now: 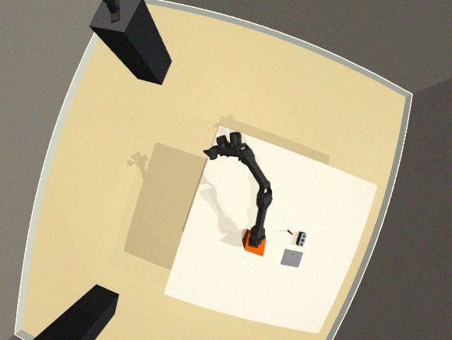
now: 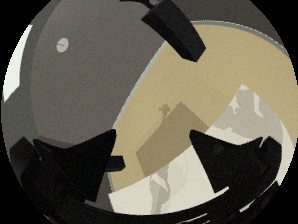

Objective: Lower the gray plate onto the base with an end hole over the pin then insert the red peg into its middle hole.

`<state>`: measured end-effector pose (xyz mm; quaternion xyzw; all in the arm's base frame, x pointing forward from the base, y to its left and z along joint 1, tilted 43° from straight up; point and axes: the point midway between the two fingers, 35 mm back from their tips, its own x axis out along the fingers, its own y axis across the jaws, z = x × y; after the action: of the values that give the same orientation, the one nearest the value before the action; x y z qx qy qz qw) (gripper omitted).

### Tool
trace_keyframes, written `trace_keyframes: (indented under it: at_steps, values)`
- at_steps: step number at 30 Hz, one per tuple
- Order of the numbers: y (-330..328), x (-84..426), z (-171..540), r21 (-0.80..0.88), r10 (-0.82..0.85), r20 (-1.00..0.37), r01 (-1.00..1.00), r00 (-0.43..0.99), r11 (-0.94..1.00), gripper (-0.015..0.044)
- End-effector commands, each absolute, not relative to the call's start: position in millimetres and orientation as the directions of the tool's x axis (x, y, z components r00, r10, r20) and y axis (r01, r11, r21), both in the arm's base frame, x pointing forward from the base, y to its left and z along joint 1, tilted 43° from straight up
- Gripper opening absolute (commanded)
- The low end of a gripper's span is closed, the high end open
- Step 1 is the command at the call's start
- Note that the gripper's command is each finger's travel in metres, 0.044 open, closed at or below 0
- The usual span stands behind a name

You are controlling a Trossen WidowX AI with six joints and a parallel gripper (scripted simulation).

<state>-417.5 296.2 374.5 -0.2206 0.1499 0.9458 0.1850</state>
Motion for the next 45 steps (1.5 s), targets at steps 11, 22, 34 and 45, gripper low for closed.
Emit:
trace_keyframes:
  at_steps: [11,22,34,45]
  values:
    - [435,-224,374,0.28,0.624,-0.48,-0.782,-0.617,-0.557,0.044]
    - [471,-29,366,0.343,0.807,-0.497,-0.927,-0.318,-0.153,0.044]
    - [427,150,326,0.46,0.815,-0.578,-0.842,-0.043,0.282,0.044]
    - [324,274,241,0.615,0.671,-0.74,-0.361,0.043,0.701,0.044]
